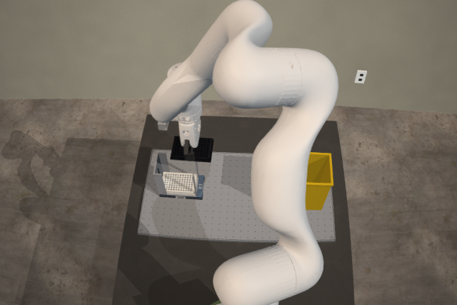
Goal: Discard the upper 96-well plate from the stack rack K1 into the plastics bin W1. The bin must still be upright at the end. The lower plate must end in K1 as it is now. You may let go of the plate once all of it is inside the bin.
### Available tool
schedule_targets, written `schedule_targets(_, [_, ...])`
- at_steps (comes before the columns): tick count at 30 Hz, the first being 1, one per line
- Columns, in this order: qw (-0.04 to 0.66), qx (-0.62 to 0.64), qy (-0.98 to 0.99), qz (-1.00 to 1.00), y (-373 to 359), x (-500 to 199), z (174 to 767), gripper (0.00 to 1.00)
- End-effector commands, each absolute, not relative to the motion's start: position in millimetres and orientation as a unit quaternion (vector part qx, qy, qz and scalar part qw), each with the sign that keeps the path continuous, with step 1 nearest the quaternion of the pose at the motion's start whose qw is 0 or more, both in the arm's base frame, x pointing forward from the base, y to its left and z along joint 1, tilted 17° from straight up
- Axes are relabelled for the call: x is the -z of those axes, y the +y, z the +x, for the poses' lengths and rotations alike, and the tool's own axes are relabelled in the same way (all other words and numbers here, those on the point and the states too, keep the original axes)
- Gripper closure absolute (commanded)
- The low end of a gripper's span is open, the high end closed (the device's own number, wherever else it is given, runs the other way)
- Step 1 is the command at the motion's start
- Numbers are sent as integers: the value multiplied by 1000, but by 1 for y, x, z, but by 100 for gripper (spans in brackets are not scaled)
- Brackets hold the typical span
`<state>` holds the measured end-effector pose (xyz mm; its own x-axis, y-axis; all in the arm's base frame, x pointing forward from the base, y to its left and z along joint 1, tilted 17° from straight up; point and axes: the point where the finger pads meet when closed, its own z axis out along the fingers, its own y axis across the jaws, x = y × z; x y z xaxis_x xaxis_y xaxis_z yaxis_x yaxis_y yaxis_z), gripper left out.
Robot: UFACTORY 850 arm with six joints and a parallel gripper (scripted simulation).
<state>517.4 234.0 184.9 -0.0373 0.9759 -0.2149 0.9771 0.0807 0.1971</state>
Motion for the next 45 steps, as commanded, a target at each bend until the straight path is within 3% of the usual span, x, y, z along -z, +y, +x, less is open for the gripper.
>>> schedule_targets(1, [148,1,720,678,221,-188,519,100])
schedule_targets(45, [148,1,720,678,97,-210,523,100])
